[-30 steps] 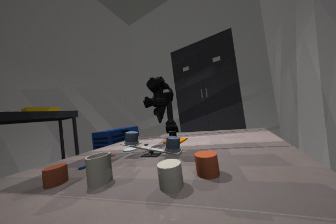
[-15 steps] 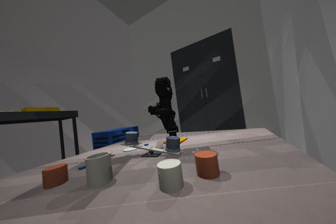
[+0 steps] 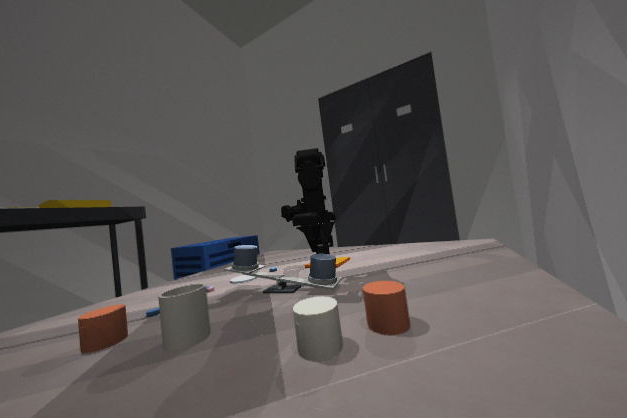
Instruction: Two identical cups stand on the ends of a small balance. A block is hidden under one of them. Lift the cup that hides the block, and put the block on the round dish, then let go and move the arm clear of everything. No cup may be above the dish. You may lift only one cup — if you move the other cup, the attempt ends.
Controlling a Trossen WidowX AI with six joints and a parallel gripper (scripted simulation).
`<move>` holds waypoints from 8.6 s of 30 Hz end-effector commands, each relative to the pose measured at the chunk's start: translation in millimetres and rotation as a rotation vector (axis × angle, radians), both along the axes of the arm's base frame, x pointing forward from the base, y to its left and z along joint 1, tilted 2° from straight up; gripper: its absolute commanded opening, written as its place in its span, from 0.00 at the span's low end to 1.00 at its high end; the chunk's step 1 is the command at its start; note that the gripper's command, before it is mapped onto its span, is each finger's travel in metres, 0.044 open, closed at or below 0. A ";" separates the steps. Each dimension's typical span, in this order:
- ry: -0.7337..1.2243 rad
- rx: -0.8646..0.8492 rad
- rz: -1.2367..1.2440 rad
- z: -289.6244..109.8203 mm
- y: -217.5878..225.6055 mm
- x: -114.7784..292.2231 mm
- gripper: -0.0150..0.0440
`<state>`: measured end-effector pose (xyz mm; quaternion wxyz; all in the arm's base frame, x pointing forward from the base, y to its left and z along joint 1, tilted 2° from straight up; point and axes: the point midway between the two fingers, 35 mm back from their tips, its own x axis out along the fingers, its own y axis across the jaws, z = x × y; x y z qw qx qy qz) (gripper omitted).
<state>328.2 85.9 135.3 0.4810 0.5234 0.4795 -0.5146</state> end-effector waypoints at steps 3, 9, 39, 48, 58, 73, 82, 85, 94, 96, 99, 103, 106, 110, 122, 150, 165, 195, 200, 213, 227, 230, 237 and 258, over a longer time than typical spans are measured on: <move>0.010 -0.006 -0.007 -8.3 -0.8 -1.6 1.00; 0.010 -0.006 -0.007 -18.1 -0.6 -0.8 1.00; 0.010 -0.006 -0.007 -66.1 -0.9 -1.9 1.00; 0.010 -0.006 -0.007 -67.1 -0.9 -2.0 0.85; 0.010 -0.006 -0.007 -65.8 -0.8 -1.7 0.61; 0.009 -0.006 -0.007 -47.1 0.2 2.3 0.25; 0.008 -0.006 -0.007 -35.2 0.7 4.2 0.25; 0.008 -0.005 -0.007 -31.3 0.8 4.7 0.25; 0.008 -0.005 -0.007 -19.4 1.1 5.8 0.25; 0.008 -0.005 -0.007 -16.7 1.2 6.0 0.25; 0.008 -0.005 -0.007 -12.8 1.2 6.2 0.25; 0.007 -0.005 -0.007 -7.5 1.2 6.3 0.25; 0.007 -0.005 -0.007 -3.5 1.3 6.4 0.25; 0.007 -0.005 -0.007 1.8 1.3 6.4 0.25; 0.007 -0.005 -0.007 17.7 1.1 5.8 0.25; 0.006 -0.005 -0.007 54.4 -0.3 0.5 0.25; 0.014 -0.010 -0.002 59.7 -1.5 -2.3 0.25; 0.014 -0.010 -0.002 59.7 -1.5 -2.3 0.25; 0.014 -0.010 -0.002 59.7 -1.5 -2.3 0.25; 0.014 -0.010 -0.002 59.7 -1.5 -2.3 0.25; 0.013 -0.001 -0.004 5.0 68.4 -27.7 0.25; 0.014 0.001 -0.005 -8.4 83.3 -37.7 0.25; 0.015 0.004 -0.006 -32.7 107.7 -59.5 0.25; 0.016 0.004 -0.006 -75.8 108.2 -59.7 0.25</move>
